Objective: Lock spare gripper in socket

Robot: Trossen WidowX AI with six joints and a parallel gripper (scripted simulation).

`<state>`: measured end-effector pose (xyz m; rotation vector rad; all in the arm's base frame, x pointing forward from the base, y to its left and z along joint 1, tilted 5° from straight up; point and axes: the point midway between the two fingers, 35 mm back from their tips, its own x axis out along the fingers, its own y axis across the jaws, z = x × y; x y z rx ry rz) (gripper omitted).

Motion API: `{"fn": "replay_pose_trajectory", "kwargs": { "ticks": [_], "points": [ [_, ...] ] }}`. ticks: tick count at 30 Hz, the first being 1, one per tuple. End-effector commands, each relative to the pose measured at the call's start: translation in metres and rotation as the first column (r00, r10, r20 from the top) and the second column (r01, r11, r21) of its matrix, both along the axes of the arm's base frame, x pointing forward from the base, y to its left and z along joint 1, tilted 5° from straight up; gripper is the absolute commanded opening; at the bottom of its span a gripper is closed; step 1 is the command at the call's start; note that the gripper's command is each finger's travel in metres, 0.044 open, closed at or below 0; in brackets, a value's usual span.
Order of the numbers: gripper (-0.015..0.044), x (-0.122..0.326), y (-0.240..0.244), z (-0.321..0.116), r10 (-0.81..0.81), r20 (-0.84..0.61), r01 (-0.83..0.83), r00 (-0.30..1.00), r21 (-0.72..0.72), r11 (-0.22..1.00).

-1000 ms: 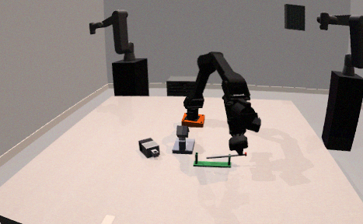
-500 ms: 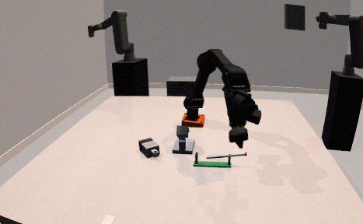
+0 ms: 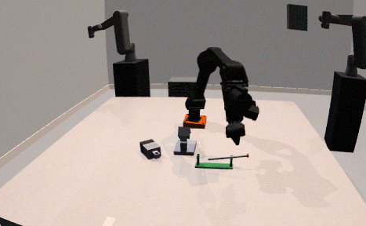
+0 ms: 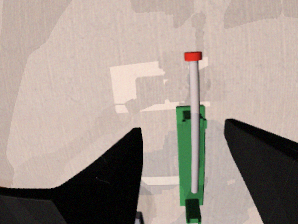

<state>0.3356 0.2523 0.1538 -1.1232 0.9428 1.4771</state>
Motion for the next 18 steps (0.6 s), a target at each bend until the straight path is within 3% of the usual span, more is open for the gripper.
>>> {"fn": "replay_pose_trajectory", "kwargs": {
  "ticks": [1, 8, 18],
  "points": [
    [0.018, 0.015, -0.04, 0.037, -0.014, 0.088, 0.016, 0.996, -0.021, 1.0],
    [0.018, 0.016, -0.042, 0.034, -0.014, 0.091, 0.016, 0.996, -0.023, 1.0],
    [0.018, 0.019, -0.036, -0.03, -0.014, 0.091, 0.016, 0.996, -0.023, 1.0]
  ]
}}
